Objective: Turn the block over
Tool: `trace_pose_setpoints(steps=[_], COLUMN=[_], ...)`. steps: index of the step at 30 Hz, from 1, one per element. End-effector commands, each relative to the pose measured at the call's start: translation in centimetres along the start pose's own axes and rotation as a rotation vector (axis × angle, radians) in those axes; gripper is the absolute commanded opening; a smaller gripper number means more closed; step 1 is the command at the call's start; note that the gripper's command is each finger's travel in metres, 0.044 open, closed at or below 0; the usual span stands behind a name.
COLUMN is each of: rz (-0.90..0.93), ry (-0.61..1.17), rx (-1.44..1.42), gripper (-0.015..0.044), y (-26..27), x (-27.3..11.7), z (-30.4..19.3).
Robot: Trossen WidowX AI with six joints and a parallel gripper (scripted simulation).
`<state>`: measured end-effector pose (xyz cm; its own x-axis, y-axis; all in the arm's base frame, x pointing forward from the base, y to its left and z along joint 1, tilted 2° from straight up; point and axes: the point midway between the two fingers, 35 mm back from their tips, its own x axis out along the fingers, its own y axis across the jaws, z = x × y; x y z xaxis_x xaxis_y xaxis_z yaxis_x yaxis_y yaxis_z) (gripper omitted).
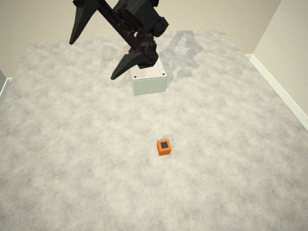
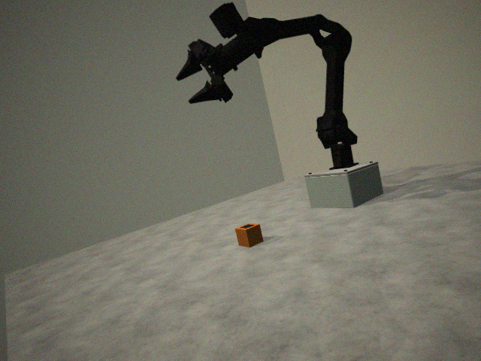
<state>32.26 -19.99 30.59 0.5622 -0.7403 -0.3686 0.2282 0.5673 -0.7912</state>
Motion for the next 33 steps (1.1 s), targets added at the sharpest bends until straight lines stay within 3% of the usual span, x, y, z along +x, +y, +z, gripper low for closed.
trace_pose_setpoints(steps=[1, 8, 16, 33], rz=[0.202, 0.597, 0.914, 0.932], ry=[0.041, 0.261, 0.706, 0.749], rx=[0.031, 0.129, 0.243, 0.252], gripper=[0.044, 0.044, 0.044, 0.044], y=[5.5, 17.1, 28.7, 32.6], x=[2.3, 4.4, 2.7, 4.5], z=[0.7, 0.3, -2.7, -4.9])
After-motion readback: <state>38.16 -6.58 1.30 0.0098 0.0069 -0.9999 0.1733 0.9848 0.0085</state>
